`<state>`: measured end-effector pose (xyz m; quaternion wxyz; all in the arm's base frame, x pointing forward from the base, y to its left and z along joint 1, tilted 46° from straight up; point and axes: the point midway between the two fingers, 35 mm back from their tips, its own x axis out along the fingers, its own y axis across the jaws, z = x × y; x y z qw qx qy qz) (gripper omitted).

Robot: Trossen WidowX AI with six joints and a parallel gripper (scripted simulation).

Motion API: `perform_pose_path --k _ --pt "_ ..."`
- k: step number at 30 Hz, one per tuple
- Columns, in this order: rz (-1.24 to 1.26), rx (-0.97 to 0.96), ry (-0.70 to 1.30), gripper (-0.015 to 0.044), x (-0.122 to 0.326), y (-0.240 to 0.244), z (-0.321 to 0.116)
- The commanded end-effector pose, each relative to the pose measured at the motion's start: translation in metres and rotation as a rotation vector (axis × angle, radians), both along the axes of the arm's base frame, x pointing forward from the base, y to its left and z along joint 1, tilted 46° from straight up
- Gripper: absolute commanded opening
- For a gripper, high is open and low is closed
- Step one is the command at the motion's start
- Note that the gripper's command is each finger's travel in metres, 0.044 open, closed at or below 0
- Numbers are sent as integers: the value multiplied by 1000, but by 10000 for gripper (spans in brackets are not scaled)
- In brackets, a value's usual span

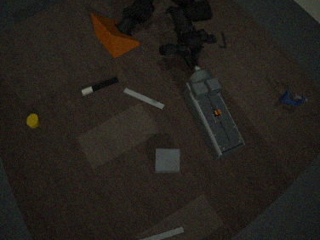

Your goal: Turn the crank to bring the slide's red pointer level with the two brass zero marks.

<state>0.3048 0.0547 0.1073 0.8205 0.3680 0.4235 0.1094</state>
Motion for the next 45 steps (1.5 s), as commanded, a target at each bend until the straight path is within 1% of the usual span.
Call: perform_pose_path --k 1,45 --pt "-18 -12 17 0 -2 -5 -8" --pt "-18 -12 17 0 -3 -5 -19"
